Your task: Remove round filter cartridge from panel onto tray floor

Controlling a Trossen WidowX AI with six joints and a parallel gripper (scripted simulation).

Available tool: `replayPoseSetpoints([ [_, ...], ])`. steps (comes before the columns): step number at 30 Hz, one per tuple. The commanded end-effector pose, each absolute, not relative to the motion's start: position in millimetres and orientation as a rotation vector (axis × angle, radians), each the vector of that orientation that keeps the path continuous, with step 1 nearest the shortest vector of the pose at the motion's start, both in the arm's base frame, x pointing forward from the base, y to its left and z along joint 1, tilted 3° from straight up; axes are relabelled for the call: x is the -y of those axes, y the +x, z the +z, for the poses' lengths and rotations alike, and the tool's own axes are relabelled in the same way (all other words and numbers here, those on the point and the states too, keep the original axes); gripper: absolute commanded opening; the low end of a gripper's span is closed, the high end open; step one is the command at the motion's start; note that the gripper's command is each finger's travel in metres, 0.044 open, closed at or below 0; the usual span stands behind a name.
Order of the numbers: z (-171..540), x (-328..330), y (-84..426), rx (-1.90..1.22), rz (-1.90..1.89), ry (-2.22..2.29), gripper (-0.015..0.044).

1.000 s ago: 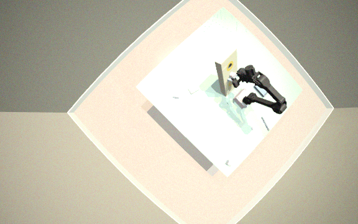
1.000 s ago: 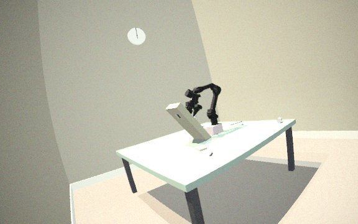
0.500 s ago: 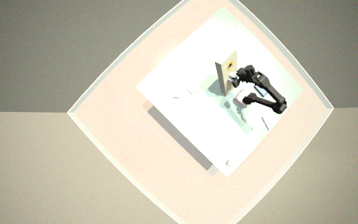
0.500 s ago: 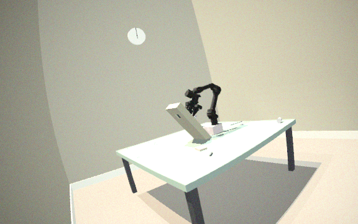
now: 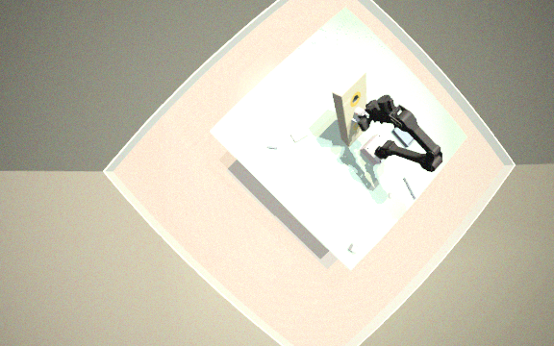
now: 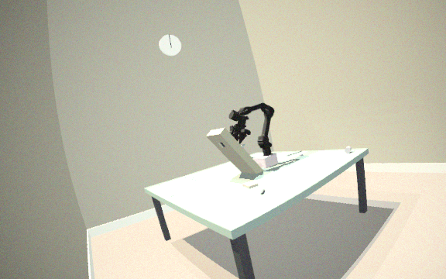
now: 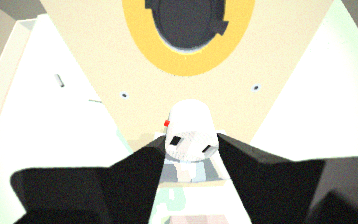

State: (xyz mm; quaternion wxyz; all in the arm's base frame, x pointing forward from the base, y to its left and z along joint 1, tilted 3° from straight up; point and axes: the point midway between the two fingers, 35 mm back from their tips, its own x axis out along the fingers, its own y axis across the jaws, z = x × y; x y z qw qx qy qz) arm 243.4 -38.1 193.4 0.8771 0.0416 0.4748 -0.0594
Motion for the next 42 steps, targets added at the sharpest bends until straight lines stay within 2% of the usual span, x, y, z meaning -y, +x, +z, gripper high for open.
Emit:
replayPoseSetpoints([
  [1,203.8,39.2,249.8,-0.974,-0.125,0.086,0.0],
  [22,282.6,34.0,204.9,-0.978,-0.125,0.086,0.0],
  [42,274.7,81.0,206.7,-0.999,-0.125,0.079,0.0],
])
